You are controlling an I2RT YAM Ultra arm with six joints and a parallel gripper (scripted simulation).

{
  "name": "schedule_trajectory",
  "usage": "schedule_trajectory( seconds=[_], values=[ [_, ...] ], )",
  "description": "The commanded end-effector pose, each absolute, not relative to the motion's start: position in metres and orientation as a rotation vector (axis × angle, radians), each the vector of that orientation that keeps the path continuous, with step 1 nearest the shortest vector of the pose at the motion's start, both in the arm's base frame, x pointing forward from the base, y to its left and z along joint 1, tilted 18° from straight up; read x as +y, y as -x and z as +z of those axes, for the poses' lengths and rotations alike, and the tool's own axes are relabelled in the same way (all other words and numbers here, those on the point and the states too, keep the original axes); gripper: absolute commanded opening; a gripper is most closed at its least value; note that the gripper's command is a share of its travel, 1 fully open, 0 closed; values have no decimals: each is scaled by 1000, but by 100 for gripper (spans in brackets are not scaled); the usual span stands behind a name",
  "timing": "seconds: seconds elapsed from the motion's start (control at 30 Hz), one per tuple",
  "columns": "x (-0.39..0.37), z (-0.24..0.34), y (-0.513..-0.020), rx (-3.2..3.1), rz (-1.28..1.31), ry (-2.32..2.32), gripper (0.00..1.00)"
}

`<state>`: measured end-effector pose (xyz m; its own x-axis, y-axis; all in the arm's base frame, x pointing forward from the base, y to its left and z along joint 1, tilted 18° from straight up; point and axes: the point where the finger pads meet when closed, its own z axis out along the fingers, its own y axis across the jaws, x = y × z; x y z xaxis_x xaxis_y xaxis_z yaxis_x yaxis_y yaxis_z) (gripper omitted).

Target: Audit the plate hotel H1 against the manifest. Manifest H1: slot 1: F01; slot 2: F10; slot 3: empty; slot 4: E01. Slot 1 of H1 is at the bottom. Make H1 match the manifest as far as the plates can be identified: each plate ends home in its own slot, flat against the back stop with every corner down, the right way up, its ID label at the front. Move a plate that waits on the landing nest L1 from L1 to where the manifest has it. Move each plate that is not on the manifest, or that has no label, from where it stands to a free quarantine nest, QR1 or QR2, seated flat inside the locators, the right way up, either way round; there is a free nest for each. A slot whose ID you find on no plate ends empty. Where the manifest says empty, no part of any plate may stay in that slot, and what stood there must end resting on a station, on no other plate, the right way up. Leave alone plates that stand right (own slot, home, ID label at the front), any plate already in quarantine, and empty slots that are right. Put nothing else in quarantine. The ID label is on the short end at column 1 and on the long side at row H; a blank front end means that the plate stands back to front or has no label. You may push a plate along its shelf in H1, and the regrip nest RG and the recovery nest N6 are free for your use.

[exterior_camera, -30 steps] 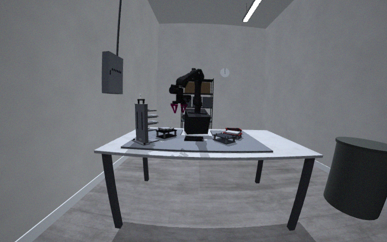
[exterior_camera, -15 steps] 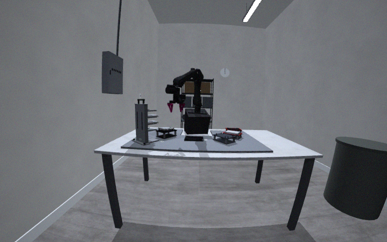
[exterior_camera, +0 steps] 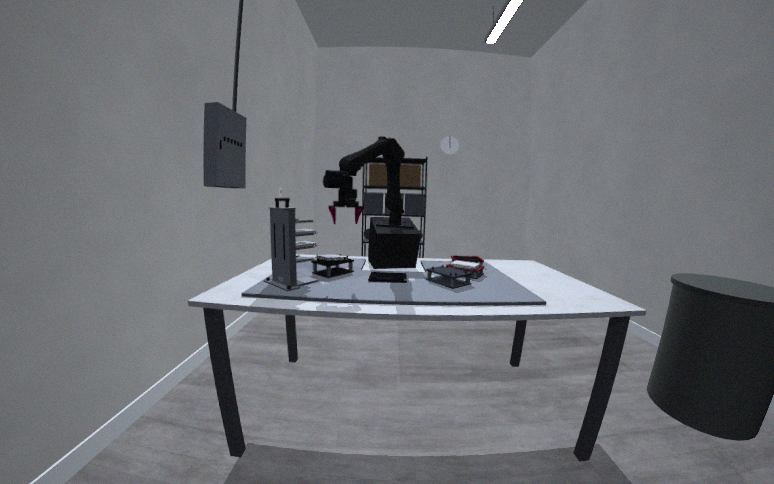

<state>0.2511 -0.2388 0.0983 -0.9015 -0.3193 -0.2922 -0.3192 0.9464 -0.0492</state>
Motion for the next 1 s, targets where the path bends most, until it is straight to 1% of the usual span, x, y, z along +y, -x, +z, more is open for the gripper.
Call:
schedule_trajectory(
  seconds=[0.0, 0.83, 0.97],
  values=[
    [-248, 101, -246, 2806, 6, 338, 100],
    [-306, 84, -199, 2806, 122, -420, 100],
    [-311, 82, -195, 2797, 132, -486, 100]
  ],
)
